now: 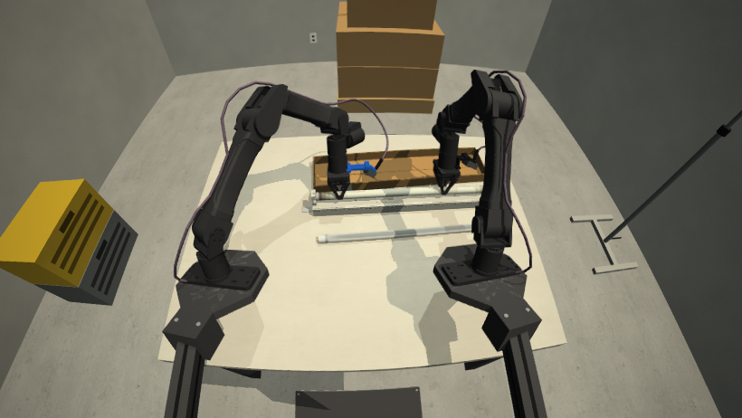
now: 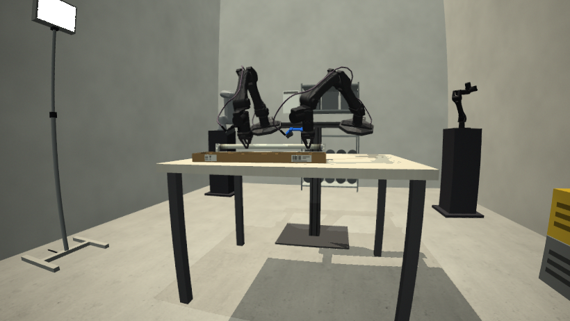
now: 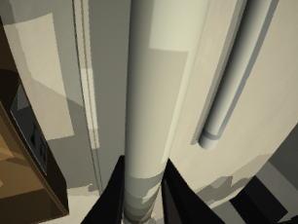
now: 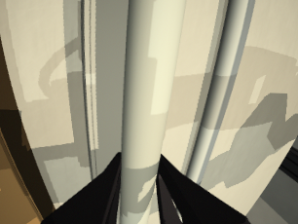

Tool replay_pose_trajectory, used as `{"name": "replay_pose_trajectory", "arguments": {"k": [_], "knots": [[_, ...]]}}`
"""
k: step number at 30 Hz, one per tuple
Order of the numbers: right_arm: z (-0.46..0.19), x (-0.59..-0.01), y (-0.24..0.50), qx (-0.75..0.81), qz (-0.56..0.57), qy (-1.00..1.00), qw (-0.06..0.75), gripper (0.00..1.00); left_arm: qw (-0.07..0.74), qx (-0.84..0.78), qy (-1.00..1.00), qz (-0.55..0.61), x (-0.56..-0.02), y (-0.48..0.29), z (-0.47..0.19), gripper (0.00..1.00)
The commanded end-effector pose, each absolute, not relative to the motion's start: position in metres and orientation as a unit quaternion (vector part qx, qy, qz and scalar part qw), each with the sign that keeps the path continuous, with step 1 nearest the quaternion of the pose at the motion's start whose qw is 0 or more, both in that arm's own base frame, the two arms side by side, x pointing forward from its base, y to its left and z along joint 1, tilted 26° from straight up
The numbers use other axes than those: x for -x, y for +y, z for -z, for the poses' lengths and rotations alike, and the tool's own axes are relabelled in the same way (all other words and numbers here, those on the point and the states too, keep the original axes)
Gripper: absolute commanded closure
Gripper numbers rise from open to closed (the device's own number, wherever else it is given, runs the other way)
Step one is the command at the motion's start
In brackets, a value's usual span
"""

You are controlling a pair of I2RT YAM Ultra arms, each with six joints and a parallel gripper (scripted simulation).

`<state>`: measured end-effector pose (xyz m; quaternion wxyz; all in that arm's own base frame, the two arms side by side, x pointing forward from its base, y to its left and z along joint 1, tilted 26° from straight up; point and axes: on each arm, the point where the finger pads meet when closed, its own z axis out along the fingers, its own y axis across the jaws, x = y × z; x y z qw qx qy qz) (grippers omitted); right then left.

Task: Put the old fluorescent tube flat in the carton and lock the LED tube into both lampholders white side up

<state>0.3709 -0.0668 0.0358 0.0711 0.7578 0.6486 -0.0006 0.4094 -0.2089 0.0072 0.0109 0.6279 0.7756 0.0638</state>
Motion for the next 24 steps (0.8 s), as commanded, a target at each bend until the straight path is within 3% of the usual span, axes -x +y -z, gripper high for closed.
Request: {"name": "replay_pose_trajectory", "arguments": {"k": [1,24], "knots": [[-0.0426,-0.3753,-0.0677,-0.753,-0.011,0.651,0.095,0.89,0.032,-0.63,0.772,-0.077,-0.4101,-0.2166,-0.0159,0.89],[-0.0434,-0.3761,-0.0665,-0.744,-0.054,0.65,0.145,0.89,0.073,-0.626,0.765,-0.129,-0.4097,-0.2163,-0.0159,0.89]]}}
